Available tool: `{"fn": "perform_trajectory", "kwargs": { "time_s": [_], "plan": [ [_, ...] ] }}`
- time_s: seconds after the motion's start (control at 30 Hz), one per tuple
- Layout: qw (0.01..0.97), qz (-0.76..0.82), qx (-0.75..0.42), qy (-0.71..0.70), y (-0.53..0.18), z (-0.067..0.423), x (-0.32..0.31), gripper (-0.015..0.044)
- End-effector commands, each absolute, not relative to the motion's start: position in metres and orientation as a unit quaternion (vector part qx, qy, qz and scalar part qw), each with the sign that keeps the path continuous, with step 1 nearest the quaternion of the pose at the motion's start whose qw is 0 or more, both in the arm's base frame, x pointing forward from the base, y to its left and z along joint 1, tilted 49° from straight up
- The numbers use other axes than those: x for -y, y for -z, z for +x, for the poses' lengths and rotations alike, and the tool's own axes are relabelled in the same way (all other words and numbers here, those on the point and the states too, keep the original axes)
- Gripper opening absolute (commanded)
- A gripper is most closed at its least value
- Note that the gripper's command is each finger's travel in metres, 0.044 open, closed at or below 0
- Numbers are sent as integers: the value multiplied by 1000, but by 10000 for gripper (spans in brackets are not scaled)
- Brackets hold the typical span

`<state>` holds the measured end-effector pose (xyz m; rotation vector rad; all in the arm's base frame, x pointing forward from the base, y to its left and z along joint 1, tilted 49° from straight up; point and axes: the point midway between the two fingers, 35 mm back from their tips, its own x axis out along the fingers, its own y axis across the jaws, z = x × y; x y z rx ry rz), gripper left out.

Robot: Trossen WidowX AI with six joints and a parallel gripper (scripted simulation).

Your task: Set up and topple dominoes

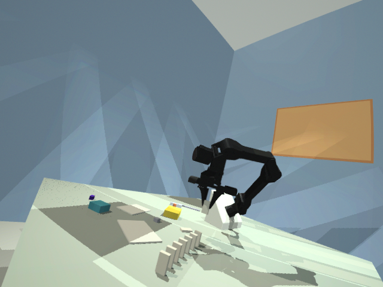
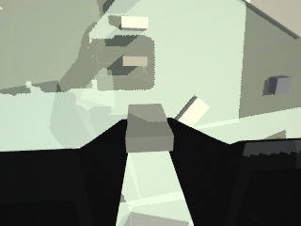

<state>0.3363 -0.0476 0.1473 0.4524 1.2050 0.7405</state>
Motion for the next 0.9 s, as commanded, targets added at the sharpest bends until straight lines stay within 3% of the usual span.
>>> {"fn": "perform_trajectory", "kwargs": {
  "time_s": [0.0,0.53,0.87],
  "plan": [
    [735,210,-549,-338,-134,341,33,107],
    [726,220,-554,-344,-84,348,-30,107],
    [725,221,-554,-344,-82,348,-32,107]
  ]
}}
